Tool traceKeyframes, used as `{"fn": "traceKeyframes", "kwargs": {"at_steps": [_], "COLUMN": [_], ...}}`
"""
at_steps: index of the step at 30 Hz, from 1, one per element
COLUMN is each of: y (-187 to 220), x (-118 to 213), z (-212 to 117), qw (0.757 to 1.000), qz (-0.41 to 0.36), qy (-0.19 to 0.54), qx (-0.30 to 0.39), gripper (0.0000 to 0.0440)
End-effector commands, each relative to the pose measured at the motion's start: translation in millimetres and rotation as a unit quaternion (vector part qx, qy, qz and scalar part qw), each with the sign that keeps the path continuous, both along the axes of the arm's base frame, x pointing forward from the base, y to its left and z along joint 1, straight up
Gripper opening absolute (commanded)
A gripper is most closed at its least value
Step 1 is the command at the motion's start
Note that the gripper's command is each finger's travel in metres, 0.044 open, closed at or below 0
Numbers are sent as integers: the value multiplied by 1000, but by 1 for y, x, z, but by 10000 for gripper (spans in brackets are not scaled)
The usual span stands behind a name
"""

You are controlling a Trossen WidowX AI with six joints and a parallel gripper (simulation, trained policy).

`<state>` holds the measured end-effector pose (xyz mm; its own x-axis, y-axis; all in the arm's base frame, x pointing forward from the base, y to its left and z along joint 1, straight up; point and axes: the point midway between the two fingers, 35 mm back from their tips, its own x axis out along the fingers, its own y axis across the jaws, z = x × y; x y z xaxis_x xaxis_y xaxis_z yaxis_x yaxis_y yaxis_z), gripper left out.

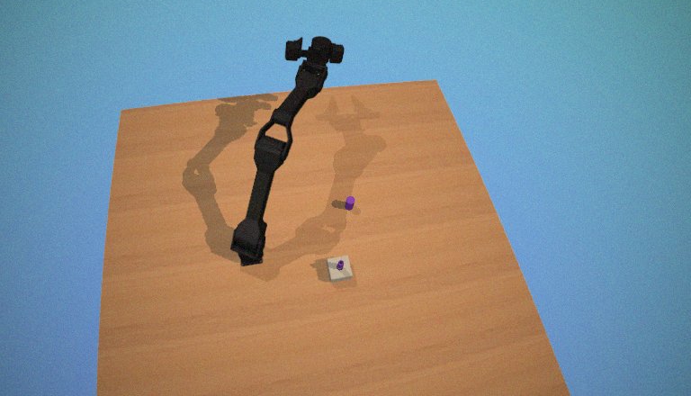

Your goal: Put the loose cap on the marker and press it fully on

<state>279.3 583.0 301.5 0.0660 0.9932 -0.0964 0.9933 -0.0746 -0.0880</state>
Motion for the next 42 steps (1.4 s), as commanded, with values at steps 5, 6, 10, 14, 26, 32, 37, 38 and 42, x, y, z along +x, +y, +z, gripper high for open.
{"fn": "traceKeyframes", "kwargs": {"at_steps": [5,6,10,14,26,32,37,38,42], "y": [-21,-24,-36,-48,-88,-108,-126,-130,-144], "x": [15,17,25,33,54,63,70,71,76], "z": [9,9,10,10,8,5,2,1,-2], "qw": [1000,1000,999,997,991,985,980,978,973], "qz": [-11,-13,-21,-29,-57,-74,-88,-91,-102], "qy": [8,10,19,28,65,87,105,109,124], "qx": [-22,-27,-43,-59,-106,-129,-148,-151,-166], "gripper": [335,335,335,335,333,333,332,332,331]}}
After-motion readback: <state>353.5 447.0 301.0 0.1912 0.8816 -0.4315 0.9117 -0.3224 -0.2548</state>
